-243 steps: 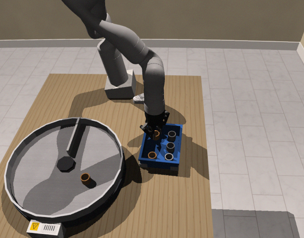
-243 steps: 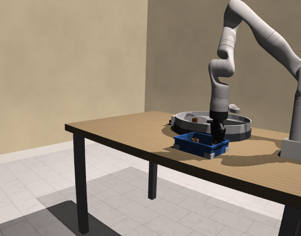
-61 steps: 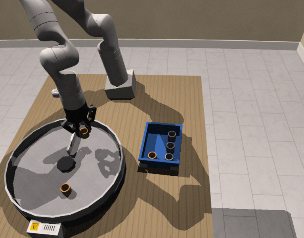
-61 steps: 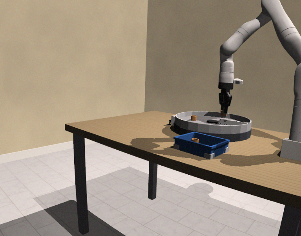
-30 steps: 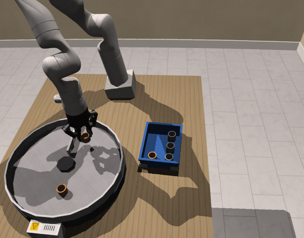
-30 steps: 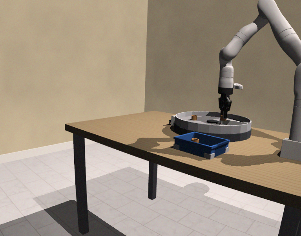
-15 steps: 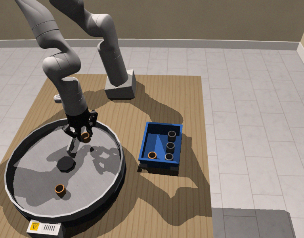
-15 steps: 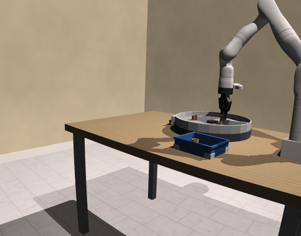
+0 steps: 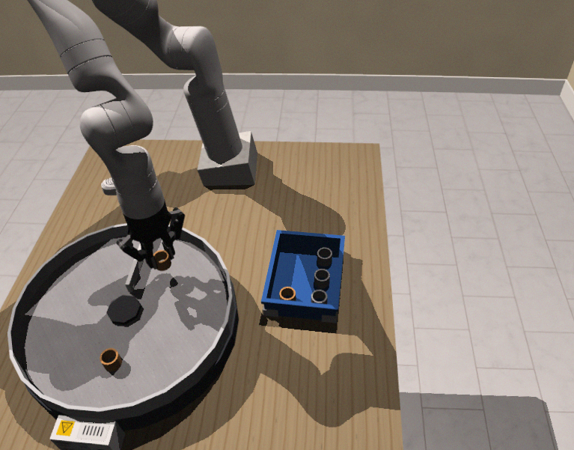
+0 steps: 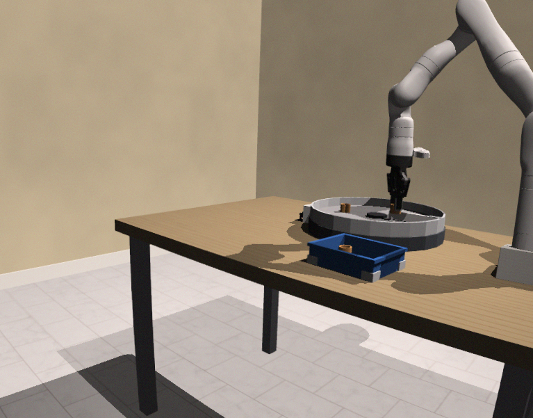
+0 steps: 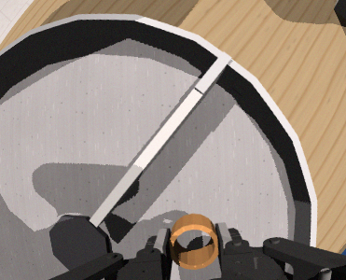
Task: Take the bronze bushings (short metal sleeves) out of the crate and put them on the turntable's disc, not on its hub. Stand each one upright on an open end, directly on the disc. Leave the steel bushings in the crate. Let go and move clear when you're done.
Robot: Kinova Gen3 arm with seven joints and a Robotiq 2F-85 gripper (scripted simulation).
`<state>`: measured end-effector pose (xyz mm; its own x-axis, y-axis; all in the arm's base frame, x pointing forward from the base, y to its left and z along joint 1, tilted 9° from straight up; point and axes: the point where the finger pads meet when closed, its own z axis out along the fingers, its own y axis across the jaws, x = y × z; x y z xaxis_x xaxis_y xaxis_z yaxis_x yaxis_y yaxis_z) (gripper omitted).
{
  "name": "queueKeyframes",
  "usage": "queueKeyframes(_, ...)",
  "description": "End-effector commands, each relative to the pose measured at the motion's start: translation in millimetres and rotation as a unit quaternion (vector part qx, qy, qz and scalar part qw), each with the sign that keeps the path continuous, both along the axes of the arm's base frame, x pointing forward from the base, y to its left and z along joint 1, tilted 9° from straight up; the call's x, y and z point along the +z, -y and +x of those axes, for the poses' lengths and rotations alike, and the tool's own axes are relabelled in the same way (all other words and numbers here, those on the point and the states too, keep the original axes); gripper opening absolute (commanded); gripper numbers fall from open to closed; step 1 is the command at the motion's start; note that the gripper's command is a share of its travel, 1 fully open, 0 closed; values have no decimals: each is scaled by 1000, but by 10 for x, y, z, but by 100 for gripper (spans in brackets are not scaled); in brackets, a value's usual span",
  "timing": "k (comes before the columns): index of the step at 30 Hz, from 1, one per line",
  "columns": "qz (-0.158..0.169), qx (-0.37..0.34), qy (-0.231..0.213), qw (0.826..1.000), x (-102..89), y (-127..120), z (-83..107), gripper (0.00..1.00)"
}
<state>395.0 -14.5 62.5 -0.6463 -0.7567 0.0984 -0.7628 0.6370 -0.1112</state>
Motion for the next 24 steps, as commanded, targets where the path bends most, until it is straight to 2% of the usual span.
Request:
queueKeyframes(1,0,0,1,1000,-5,0,3,0)
queueKeyframes(12,0,0,1,1000,-166,24,7,0)
queueKeyframes(24,0,0,1,1000,-251,36,9,0)
